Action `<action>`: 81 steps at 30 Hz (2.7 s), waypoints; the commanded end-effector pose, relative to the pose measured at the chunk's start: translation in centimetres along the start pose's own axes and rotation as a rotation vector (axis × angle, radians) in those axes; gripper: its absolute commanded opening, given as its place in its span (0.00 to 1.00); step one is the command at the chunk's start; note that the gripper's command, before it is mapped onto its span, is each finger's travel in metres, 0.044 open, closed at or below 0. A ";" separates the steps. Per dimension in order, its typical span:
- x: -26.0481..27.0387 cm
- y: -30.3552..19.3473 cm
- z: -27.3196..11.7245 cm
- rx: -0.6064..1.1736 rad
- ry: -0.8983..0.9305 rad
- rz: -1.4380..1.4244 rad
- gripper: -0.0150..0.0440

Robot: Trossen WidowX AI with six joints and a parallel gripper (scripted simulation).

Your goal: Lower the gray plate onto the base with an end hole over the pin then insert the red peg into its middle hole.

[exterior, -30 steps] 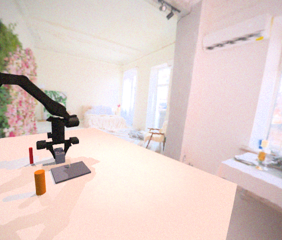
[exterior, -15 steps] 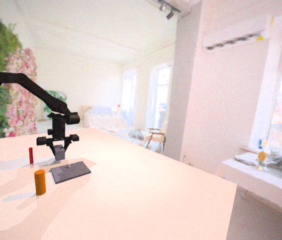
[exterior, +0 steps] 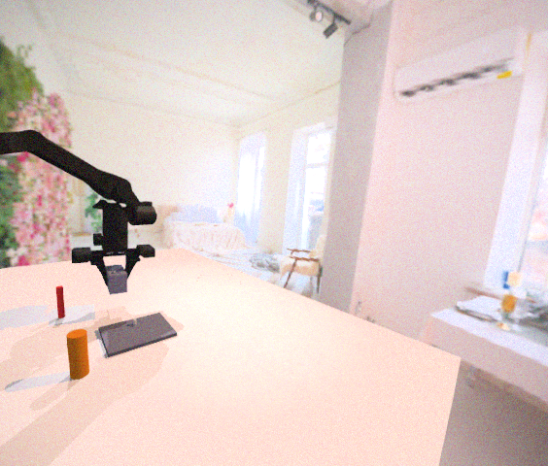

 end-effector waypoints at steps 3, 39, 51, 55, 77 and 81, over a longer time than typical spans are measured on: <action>0.1 0.0 -2.5 -0.013 -0.014 -0.002 0.25; -2.0 -4.6 -4.2 -0.008 -0.017 -0.192 0.25; -3.4 -7.8 -2.3 -0.004 -0.018 -0.323 0.25; -3.8 -8.9 -1.7 -0.002 -0.018 -0.367 0.25; -5.0 -14.2 1.1 0.004 -0.018 -0.568 0.25; -5.0 -14.2 1.1 0.004 -0.018 -0.568 0.25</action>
Point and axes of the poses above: the point midway between the two fingers, 35 mm back from their tips, its own z axis out along the fingers, its own x axis across the jaws, y = z × x, the point moved 9 cm from there along -z, back along the fingers, and after that the axes turned 5 degrees about z, right-handed, at the moved point
